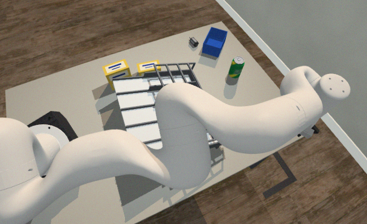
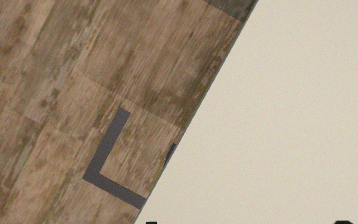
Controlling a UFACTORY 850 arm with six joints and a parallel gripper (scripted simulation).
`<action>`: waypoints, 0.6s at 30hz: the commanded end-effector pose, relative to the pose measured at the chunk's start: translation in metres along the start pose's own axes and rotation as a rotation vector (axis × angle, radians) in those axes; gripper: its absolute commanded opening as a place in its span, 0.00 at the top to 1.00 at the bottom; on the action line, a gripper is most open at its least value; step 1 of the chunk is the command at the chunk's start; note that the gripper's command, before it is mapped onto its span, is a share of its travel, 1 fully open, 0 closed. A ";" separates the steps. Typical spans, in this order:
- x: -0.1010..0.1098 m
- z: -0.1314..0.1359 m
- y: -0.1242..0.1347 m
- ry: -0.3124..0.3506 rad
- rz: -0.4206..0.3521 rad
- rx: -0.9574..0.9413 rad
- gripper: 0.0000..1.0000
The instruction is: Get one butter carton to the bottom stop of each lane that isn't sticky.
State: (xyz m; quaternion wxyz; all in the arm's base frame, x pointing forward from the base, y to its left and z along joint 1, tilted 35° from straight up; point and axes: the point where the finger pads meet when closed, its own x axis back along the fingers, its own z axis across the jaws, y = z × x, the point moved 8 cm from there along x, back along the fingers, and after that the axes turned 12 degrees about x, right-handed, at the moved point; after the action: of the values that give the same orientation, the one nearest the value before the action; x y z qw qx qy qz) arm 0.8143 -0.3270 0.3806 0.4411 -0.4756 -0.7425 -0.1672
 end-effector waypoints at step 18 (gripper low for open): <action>0.071 -0.004 0.007 -0.002 -0.002 -0.001 0.00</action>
State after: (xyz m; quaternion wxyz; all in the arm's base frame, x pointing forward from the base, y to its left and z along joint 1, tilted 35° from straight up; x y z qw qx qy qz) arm 0.8142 -0.3269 0.3807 0.4413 -0.4756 -0.7424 -0.1671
